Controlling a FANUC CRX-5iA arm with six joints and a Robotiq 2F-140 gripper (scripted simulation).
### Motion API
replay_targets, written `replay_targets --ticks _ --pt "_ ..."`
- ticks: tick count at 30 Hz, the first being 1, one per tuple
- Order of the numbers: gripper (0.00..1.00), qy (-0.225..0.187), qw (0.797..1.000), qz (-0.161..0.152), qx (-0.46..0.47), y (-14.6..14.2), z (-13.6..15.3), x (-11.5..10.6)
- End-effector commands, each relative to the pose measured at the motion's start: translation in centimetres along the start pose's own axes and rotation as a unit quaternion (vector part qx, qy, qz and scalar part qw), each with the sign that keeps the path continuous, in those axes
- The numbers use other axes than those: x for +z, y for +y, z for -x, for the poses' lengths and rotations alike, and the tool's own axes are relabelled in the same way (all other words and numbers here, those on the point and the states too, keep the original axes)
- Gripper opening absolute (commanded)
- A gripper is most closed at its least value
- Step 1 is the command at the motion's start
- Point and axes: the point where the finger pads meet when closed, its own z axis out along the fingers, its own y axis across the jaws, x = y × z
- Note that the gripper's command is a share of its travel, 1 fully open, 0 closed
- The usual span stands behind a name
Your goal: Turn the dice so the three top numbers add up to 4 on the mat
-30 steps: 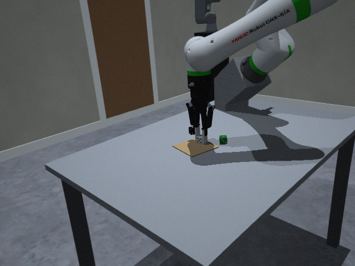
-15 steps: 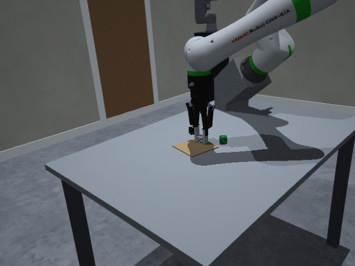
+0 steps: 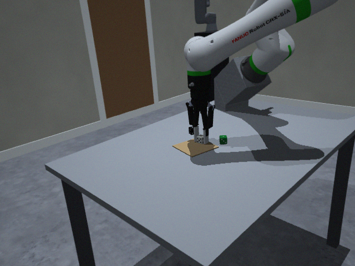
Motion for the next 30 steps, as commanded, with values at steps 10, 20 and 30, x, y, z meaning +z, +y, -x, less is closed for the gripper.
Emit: replay_targets --ticks 10,20,30 --pt "0.28 0.000 1.000 0.000 0.000 0.0 0.0 -2.9" --pt "0.28 0.000 1.000 0.000 0.000 0.0 0.0 -7.2" --pt "0.28 0.000 1.000 0.000 0.000 0.0 0.0 -9.0"
